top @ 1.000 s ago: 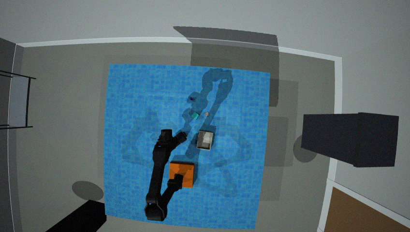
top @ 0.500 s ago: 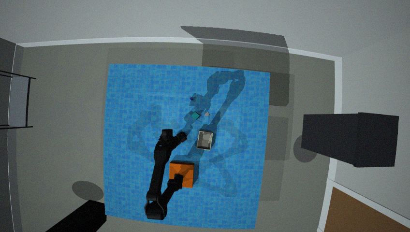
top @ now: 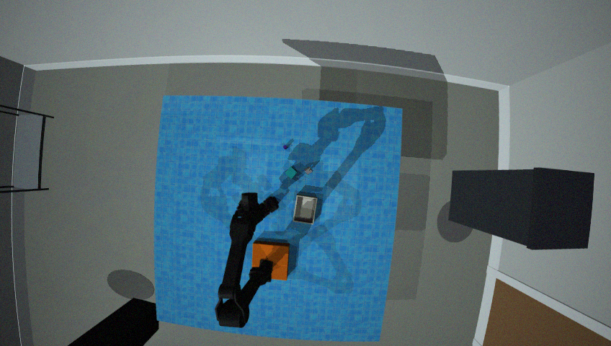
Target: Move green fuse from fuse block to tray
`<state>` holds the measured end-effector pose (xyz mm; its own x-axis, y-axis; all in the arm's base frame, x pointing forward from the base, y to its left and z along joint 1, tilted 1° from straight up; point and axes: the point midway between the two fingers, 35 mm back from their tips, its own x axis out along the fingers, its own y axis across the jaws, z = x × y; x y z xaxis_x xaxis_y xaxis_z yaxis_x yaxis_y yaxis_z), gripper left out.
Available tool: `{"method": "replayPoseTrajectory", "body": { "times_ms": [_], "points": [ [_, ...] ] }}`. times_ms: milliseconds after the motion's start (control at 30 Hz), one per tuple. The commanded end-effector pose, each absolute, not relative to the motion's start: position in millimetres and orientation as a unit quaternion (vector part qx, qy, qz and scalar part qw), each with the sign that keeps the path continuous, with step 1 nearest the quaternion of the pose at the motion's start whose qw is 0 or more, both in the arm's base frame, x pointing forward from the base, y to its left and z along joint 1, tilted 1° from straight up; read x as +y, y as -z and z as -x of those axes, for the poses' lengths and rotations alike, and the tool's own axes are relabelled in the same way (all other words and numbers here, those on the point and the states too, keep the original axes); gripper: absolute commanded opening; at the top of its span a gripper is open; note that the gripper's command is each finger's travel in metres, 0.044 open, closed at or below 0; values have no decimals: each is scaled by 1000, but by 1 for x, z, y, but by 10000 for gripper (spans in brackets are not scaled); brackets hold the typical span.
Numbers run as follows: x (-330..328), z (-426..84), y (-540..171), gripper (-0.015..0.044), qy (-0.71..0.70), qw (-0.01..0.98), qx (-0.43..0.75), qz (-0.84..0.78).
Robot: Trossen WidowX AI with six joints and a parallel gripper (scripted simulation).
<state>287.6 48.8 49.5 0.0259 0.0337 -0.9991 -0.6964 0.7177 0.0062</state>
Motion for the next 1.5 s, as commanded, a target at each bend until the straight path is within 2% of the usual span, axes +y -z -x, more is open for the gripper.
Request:
{"method": "replayPoseTrajectory", "body": {
  "times_ms": [0, 500, 833, 1467],
  "points": [
    [48, -288, -47, 67, -270, 668, 643, 258],
    [48, -288, -39, 67, -270, 668, 643, 258],
    [49, -288, -41, 1, -273, 668, 642, 258],
    [49, -288, -48, 0, -273, 668, 642, 258]
  ]
}}
